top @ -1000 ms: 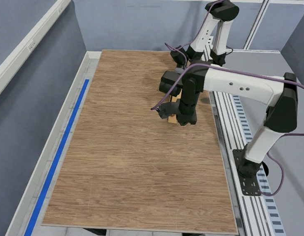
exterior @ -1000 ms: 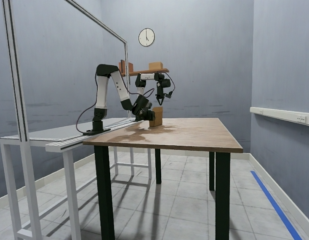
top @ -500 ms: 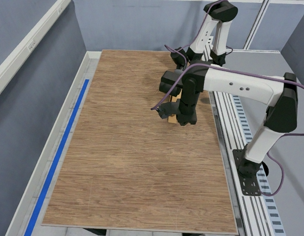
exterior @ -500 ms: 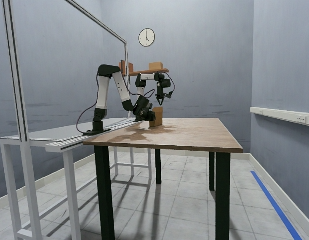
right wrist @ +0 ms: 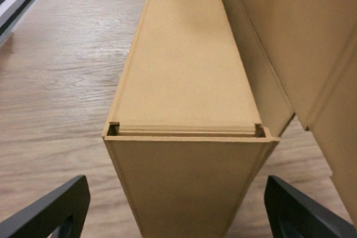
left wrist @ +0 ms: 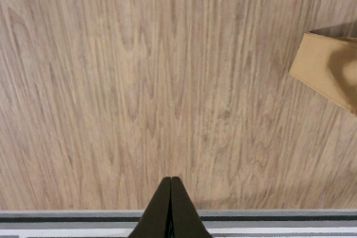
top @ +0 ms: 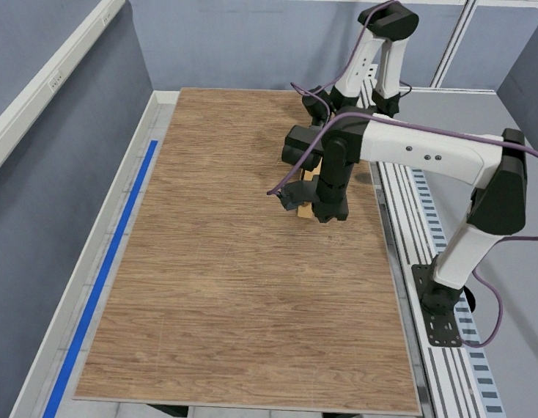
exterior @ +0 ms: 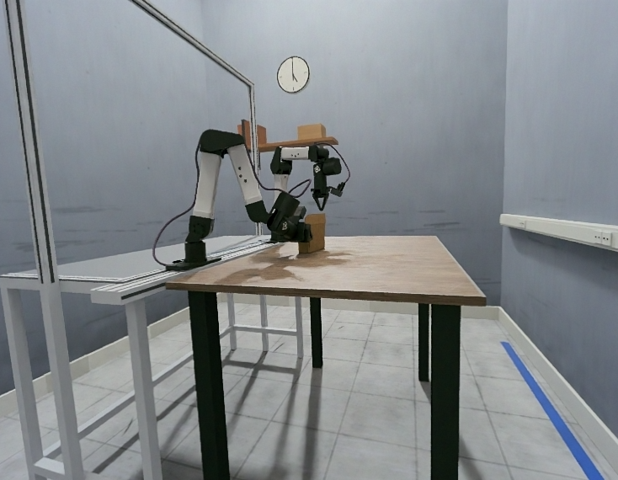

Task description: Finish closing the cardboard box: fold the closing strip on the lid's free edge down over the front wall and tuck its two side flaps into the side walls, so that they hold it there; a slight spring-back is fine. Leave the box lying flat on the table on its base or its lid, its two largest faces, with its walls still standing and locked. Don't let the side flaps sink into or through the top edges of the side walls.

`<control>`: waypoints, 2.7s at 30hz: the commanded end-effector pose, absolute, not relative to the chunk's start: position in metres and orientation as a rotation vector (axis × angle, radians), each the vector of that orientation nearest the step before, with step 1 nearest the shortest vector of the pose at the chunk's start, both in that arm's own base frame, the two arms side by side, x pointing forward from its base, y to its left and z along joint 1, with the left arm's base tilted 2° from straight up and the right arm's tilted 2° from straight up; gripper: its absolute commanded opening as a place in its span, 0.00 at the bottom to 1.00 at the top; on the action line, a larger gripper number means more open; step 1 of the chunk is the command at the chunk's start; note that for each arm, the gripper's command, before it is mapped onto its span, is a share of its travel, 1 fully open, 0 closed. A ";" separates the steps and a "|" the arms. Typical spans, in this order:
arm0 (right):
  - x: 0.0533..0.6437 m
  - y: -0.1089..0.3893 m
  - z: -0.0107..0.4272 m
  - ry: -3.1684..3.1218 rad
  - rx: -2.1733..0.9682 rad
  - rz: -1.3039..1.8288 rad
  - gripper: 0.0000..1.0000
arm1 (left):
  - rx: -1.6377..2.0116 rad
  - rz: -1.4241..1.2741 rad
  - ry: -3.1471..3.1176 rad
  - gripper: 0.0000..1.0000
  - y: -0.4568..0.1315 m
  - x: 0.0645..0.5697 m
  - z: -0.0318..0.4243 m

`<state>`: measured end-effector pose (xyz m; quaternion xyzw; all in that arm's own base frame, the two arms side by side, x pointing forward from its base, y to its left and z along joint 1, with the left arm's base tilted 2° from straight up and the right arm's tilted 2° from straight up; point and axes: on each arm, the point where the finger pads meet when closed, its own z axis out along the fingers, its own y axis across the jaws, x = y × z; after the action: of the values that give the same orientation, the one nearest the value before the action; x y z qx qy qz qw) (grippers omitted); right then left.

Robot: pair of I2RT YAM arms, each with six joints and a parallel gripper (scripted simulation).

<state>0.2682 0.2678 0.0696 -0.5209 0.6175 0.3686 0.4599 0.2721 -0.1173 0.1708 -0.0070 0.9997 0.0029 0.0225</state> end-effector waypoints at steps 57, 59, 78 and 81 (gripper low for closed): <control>0.274 0.277 0.070 1.514 -1.274 0.898 0.57 | 0.007 0.020 3.134 0.01 -0.120 0.266 0.166; 0.274 0.277 0.070 1.514 -1.274 0.898 0.55 | 0.007 0.020 3.134 0.01 -0.120 0.266 0.166; 0.274 0.277 0.070 1.514 -1.274 0.898 0.49 | 0.007 0.020 3.134 0.01 -0.120 0.266 0.166; 0.274 0.277 0.070 1.514 -1.274 0.898 0.49 | 0.007 0.020 3.134 0.01 -0.120 0.266 0.166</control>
<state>0.2708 0.2770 0.0654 -0.5191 0.6202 0.3681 0.4587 0.2721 -0.1173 0.1708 -0.0070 0.9997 0.0029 0.0225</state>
